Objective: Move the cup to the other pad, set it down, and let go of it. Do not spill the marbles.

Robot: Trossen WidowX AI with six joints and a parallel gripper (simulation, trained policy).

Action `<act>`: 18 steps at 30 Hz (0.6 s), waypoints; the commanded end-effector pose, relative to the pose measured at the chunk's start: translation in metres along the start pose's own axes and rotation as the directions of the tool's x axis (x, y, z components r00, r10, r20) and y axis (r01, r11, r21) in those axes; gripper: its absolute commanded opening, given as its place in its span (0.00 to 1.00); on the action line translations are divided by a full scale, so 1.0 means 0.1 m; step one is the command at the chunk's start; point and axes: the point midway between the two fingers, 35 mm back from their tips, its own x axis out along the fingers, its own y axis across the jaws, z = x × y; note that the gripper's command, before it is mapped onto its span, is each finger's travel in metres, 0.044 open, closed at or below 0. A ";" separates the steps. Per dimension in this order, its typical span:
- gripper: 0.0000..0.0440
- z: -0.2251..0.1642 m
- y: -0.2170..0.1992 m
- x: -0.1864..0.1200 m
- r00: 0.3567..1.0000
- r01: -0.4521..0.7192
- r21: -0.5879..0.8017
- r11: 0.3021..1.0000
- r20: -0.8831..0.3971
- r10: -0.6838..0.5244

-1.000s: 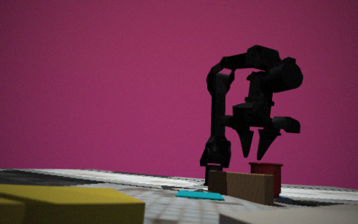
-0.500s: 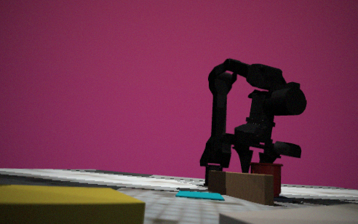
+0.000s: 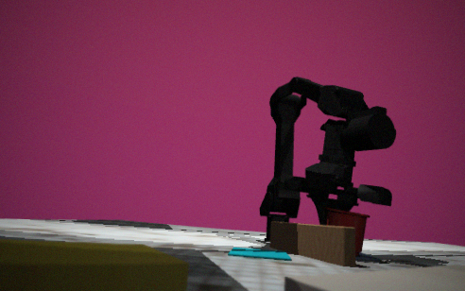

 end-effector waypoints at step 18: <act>0.00 0.22 -0.05 -0.54 0.993 -0.114 0.138 0.984 0.042 0.109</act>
